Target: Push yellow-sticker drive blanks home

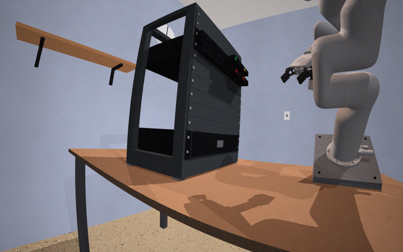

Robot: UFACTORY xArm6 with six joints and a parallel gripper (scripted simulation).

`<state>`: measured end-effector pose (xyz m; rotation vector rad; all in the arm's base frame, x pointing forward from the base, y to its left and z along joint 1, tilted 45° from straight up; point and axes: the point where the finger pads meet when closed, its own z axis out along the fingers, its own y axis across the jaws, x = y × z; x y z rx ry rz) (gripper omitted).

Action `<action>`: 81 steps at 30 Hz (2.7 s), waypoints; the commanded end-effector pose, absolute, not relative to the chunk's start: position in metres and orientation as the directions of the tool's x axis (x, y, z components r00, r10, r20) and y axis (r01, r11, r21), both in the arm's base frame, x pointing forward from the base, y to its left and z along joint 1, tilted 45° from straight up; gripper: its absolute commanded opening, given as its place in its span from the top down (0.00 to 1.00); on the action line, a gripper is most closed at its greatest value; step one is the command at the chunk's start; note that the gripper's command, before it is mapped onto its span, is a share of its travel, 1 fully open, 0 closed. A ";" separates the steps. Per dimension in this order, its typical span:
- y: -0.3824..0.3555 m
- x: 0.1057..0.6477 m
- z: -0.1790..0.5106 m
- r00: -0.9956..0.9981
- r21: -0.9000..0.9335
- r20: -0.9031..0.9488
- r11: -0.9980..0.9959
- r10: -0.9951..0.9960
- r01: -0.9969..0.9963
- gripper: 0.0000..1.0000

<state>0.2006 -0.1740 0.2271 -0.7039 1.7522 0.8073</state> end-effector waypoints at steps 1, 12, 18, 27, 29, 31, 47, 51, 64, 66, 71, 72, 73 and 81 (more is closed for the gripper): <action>-0.179 0.212 0.229 -0.192 0.079 -0.976 0.649 -0.106 -0.757 0.00; -0.194 0.230 0.232 -0.015 -0.135 -0.981 0.738 -0.192 -0.661 0.00; -0.205 0.238 0.234 0.064 -0.247 -0.964 0.776 -0.259 -0.580 0.00; -0.222 0.247 0.236 0.141 -0.393 -0.918 0.807 -0.371 -0.441 0.00; -0.225 0.248 0.237 0.148 -0.415 -0.909 0.809 -0.389 -0.417 0.00; -0.231 0.249 0.237 0.160 -0.454 -0.890 0.810 -0.426 -0.370 0.00; -0.263 0.250 0.237 0.149 -0.631 -0.775 0.766 -0.614 -0.123 0.00; -0.270 0.248 0.237 0.132 -0.661 -0.749 0.747 -0.649 -0.076 0.00; -0.280 0.246 0.236 0.100 -0.701 -0.710 0.713 -0.697 -0.011 0.00; -0.280 0.246 0.236 0.098 -0.703 -0.708 0.711 -0.700 -0.007 0.00; -0.281 0.245 0.235 0.095 -0.706 -0.706 0.709 -0.702 -0.004 0.00; -0.281 0.245 0.235 0.095 -0.706 -0.706 0.709 -0.702 -0.004 0.00; -0.281 0.245 0.235 0.095 -0.706 -0.706 0.709 -0.702 -0.003 0.00; -0.281 0.245 0.235 0.095 -0.706 -0.706 0.709 -0.702 -0.003 0.00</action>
